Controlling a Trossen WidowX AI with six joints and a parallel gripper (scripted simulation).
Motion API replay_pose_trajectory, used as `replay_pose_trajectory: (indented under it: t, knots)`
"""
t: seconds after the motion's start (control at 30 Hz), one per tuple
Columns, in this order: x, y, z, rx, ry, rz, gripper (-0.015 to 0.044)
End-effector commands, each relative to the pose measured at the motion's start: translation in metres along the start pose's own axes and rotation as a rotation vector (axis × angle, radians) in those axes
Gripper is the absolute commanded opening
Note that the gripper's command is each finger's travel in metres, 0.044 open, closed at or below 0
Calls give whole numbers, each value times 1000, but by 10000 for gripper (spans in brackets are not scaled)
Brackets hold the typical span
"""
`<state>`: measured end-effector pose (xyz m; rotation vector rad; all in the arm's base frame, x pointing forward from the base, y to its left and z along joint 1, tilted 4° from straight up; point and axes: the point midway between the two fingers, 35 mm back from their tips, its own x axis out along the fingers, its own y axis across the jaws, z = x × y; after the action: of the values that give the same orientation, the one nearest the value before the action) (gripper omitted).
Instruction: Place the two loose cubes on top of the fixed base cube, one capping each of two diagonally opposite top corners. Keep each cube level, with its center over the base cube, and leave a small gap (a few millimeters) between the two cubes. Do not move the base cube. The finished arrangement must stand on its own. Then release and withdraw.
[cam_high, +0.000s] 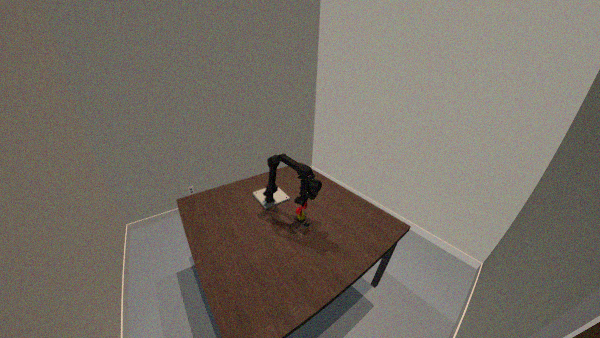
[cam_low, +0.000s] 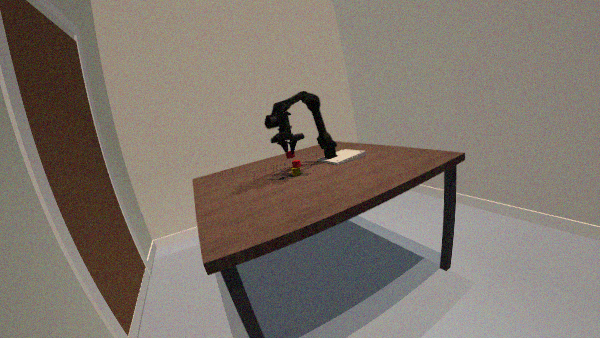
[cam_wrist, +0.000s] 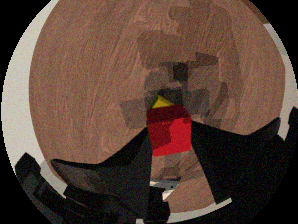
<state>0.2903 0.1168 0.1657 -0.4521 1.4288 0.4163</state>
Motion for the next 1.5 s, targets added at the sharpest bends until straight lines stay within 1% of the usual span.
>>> replay_pose_trajectory:
  t: [0.0,0.1,0.43,0.93,1.37,1.47]
  knots:
    - [-1,2,3,-42,-4,-5,105]
    - [1,2,4,-44,-4,-5,105]
    - [29,4,3,-66,-7,-9,105]
    - [30,4,3,-66,-7,-9,105]
    - [57,3,5,-45,-4,-5,105]
    - [58,3,5,-44,-4,-5,105]
